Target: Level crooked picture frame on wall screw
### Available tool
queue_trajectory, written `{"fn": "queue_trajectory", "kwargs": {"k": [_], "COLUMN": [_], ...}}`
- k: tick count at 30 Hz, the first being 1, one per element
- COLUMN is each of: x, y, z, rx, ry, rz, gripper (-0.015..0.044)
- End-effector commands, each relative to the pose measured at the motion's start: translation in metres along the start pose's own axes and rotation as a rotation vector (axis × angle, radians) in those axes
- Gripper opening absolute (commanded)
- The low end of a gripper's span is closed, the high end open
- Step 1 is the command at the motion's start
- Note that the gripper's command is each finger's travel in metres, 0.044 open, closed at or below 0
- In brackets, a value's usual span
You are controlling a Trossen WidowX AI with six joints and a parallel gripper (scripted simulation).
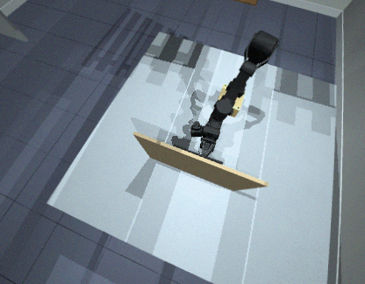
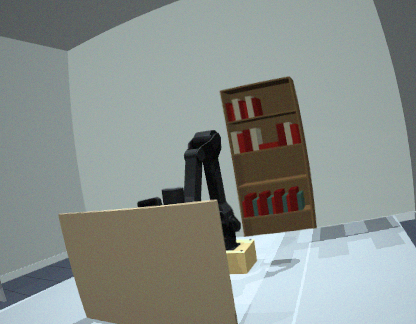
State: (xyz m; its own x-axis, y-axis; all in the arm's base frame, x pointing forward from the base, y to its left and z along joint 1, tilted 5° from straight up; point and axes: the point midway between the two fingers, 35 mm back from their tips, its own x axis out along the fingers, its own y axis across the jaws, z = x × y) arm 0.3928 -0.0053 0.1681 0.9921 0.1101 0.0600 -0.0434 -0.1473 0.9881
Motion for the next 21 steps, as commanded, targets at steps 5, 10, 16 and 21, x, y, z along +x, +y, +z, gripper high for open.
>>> {"fn": "queue_trajectory", "kwargs": {"k": [5,10,16,21], "x": [0.0,-0.0001,0.0,0.0], "y": [-0.0006,-0.0012,-0.0018,-0.0019], "z": [-0.0002,-0.0003,-0.0004,-0.0003], "rx": [-0.047,-0.073,-0.103,-0.09], "ry": [-0.002,-0.003,-0.003,-0.002], "rz": [0.003,0.002,0.002,0.0], "gripper": [0.0,0.0,0.0,0.0105]}}
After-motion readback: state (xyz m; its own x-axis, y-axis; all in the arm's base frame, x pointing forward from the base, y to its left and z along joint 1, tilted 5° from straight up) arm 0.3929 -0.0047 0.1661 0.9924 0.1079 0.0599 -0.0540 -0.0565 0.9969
